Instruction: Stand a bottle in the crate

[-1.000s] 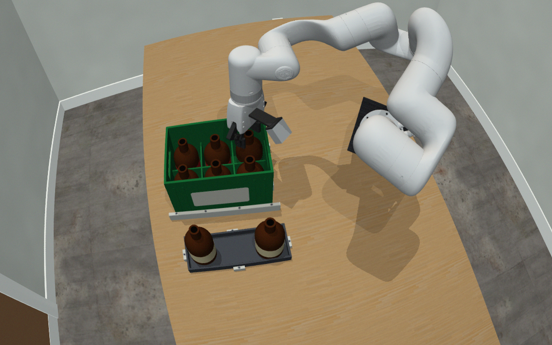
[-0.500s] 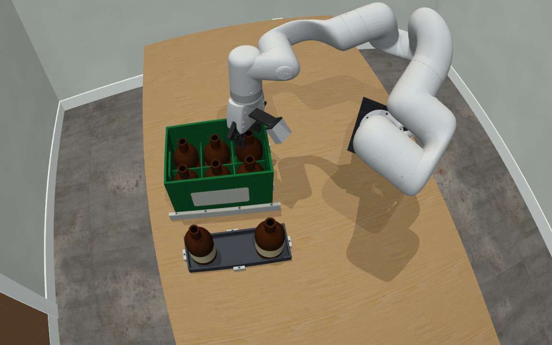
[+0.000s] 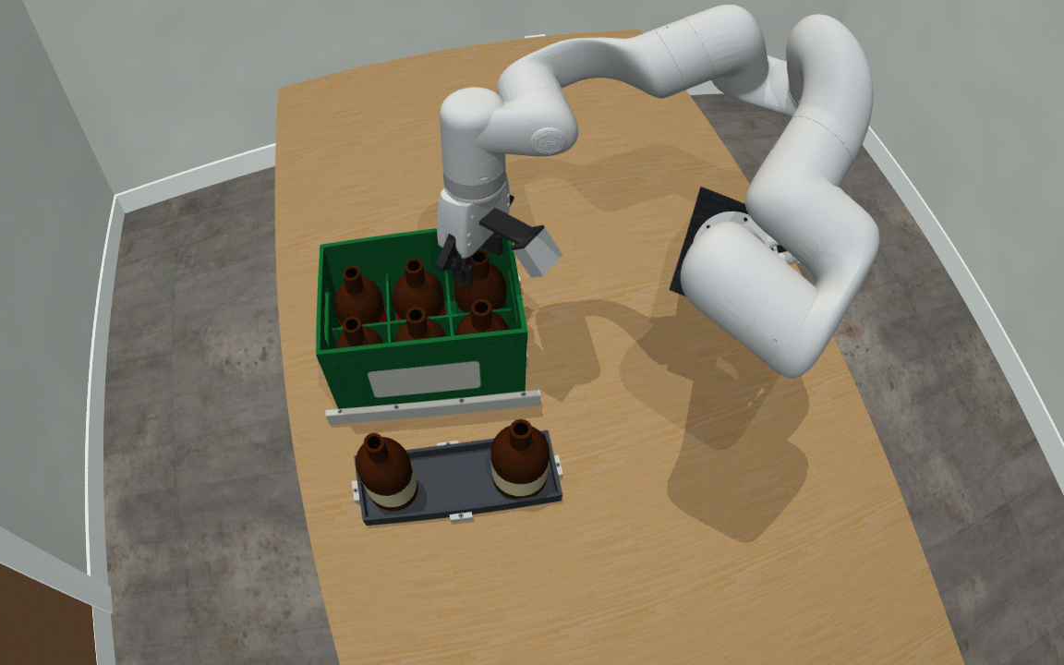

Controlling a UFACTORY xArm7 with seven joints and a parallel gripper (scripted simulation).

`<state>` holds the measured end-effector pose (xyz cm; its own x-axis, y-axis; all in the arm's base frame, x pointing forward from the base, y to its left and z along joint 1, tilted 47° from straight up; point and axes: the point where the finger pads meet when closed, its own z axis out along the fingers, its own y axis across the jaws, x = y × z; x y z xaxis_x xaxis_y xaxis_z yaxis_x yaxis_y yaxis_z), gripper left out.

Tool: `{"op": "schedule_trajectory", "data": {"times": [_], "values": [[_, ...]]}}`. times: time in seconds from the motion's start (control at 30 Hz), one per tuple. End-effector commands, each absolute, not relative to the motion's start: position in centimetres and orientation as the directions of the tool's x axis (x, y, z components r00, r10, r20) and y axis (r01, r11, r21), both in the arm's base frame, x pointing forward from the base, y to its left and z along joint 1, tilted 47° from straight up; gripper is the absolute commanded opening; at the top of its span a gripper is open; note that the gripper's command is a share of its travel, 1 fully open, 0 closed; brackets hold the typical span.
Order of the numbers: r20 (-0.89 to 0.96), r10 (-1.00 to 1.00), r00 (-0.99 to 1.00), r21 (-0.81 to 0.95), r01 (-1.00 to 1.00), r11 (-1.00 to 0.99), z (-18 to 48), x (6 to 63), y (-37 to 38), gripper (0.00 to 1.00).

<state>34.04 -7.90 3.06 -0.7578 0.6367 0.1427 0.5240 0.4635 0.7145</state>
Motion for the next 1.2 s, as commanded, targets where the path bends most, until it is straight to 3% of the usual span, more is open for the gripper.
{"op": "schedule_trajectory", "data": {"times": [0.0, 1.17], "values": [[0.141, 0.639, -0.756, 0.714, 0.524, 0.464, 3.1, 34.1, -8.0, 0.65], [0.141, 0.639, -0.756, 0.714, 0.524, 0.464, 6.3, 32.3, -10.9, 0.65]]}}
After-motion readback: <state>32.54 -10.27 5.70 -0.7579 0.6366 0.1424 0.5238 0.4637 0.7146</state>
